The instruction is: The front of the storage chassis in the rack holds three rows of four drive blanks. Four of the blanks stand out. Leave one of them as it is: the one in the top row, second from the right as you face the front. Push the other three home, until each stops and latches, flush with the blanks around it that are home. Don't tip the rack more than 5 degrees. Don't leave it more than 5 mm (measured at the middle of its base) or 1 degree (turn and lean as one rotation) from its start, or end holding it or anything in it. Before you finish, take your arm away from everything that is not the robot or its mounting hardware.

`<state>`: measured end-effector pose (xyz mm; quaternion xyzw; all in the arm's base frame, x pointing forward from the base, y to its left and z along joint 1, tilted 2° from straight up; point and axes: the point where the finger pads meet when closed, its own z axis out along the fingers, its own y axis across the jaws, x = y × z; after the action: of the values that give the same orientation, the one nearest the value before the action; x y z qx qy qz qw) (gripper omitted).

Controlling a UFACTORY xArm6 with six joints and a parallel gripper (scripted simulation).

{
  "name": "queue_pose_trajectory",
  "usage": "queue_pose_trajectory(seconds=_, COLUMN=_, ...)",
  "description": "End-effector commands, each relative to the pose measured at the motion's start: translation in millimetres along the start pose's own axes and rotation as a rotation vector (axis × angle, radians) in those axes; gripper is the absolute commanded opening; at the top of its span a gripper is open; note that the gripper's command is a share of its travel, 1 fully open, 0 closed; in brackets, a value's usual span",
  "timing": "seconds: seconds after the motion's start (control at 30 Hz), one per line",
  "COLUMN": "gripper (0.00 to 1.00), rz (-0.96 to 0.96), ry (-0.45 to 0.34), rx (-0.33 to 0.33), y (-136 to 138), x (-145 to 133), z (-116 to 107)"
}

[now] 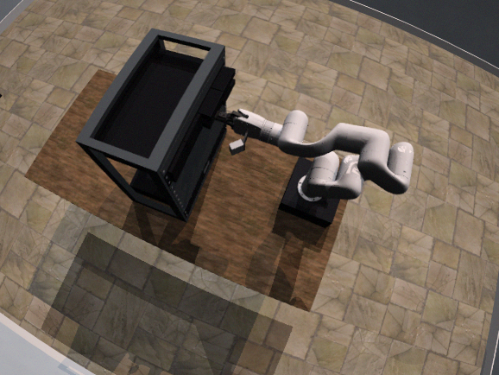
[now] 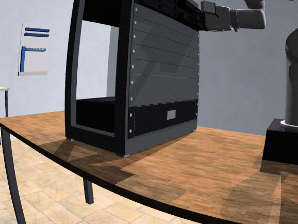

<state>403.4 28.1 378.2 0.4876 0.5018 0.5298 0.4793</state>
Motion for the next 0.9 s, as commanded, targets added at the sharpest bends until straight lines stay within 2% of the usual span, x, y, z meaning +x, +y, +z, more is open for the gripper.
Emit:
queue_pose_trajectory(seconds=0.0, gripper=0.00, rz=0.000, ry=0.000, rx=-0.004, y=2.2, x=0.1, z=5.1)
queue_pose_trajectory(seconds=0.87, gripper=0.00, rz=0.000, ry=0.000, rx=-0.004, y=2.5, x=0.1, z=15.1)
